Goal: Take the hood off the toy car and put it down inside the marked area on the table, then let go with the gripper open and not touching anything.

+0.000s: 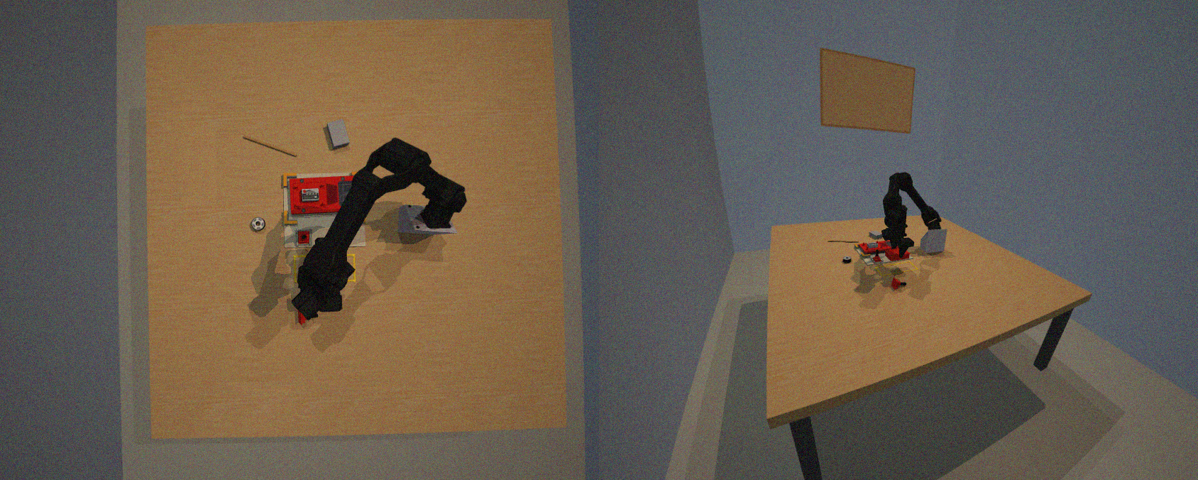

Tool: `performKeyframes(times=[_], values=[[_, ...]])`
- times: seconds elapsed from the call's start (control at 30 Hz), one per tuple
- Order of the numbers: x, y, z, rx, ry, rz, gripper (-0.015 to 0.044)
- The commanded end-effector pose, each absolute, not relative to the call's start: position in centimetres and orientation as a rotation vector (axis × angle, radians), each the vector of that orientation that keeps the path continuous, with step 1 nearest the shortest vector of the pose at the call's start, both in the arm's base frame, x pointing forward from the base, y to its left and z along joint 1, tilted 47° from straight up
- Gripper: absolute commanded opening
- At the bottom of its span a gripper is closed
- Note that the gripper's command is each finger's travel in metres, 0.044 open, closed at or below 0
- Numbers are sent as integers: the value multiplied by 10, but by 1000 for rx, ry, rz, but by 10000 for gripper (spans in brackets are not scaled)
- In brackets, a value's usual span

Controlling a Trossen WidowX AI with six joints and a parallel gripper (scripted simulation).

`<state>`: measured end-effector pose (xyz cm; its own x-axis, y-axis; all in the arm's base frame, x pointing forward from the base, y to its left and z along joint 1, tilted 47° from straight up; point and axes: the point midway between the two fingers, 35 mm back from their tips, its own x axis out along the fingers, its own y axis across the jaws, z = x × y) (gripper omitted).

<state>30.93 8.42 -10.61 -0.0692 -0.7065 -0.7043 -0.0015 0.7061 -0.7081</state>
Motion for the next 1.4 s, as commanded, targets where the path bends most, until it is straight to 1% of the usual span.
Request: performKeyframes(times=[0.0,1.37], values=[[308,81,-108,-610,1549,-639,0],[304,58,-129,-612,1548,-641,0]])
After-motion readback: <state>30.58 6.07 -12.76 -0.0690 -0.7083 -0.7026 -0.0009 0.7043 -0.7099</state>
